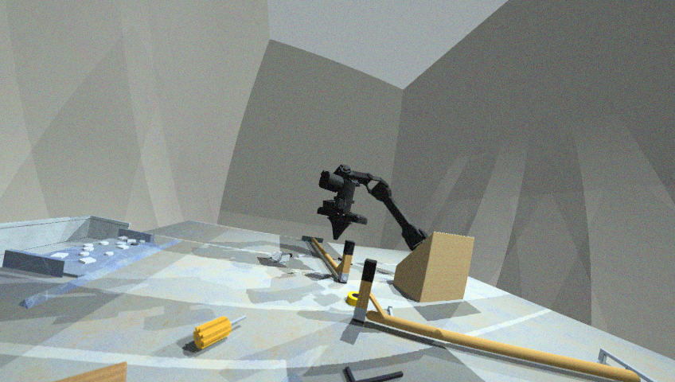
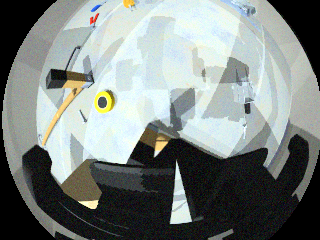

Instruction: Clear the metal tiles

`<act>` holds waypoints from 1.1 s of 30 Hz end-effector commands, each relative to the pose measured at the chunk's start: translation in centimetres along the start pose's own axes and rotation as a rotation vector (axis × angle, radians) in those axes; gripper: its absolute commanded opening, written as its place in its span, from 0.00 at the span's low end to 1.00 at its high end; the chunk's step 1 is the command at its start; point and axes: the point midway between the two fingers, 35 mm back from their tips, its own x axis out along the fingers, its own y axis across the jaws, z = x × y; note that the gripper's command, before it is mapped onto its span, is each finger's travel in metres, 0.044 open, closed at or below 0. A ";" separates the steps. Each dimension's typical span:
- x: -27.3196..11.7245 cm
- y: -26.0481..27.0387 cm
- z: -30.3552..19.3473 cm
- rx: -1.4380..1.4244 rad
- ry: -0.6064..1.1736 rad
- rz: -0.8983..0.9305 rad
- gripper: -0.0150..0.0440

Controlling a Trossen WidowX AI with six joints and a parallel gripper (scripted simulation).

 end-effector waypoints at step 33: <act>-4.2 15.5 6.4 0.230 -0.151 -0.030 0.25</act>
